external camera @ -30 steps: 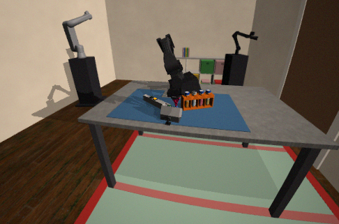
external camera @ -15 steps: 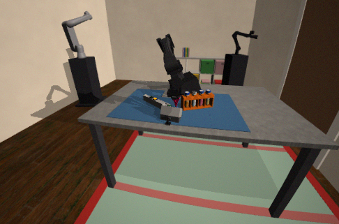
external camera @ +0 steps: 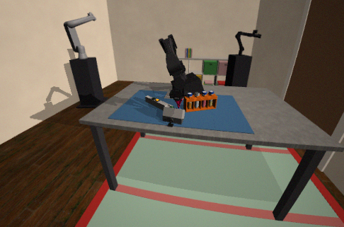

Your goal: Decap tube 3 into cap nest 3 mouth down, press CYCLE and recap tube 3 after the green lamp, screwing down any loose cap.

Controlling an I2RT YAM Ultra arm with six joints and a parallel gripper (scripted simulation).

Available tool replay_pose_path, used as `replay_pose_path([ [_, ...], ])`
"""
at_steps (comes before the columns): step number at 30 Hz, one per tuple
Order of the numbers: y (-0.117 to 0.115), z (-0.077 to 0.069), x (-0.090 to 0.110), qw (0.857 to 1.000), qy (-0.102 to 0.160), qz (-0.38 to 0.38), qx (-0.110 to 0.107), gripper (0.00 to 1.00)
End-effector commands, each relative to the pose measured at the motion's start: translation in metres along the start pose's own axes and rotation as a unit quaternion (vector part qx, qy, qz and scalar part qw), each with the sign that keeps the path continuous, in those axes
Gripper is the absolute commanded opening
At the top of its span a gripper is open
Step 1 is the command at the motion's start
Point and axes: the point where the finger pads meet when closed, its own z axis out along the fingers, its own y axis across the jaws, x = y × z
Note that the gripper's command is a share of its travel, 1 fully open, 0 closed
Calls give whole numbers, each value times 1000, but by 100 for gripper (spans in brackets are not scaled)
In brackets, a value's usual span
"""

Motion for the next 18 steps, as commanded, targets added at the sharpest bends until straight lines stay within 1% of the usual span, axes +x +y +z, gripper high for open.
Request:
replay_pose_path([
  [1, 1, -1, -4, 1000, -9, 1, -1, 0],
  [18, 1, 1, -4, 1000, -9, 1, -1, 0],
])
